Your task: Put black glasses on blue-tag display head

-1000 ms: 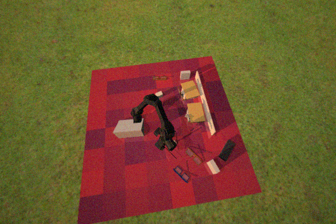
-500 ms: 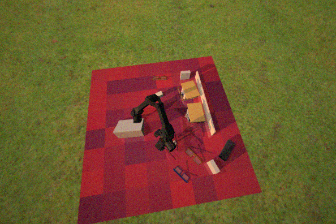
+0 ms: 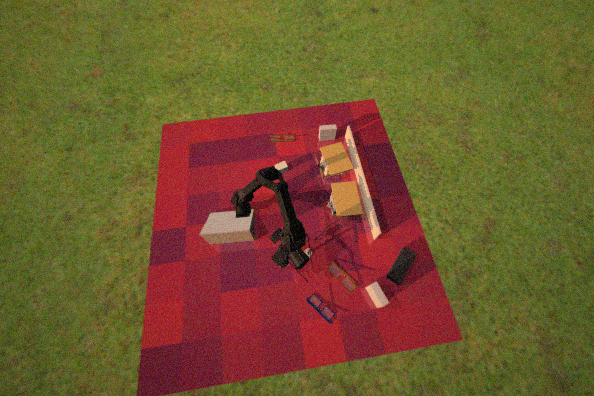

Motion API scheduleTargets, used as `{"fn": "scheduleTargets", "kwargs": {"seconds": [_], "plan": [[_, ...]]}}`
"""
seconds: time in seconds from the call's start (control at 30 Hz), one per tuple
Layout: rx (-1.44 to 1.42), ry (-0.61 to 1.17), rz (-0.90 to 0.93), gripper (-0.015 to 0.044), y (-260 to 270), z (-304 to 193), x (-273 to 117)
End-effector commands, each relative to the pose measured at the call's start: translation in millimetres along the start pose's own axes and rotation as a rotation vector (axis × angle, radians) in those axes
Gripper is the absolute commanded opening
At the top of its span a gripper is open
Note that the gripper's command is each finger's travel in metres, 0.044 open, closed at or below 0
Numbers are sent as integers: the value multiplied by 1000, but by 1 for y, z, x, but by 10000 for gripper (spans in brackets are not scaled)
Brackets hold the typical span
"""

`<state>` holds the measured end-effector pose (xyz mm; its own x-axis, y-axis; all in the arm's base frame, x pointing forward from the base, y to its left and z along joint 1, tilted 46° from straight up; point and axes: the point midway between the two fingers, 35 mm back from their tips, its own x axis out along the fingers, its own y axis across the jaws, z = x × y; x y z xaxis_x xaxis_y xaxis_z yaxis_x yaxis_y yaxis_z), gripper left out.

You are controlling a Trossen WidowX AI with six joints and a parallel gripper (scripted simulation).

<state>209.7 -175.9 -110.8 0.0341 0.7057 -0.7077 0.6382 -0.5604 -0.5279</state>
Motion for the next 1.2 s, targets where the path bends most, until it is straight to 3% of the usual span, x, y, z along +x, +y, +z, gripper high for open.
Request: {"fn": "scheduleTargets", "kwargs": {"seconds": [0.0, 1.17], "plan": [[-3, -4, 3, 0, -3, 3, -1], [-1, -6, 3, 0, -16, 31, -2]]}}
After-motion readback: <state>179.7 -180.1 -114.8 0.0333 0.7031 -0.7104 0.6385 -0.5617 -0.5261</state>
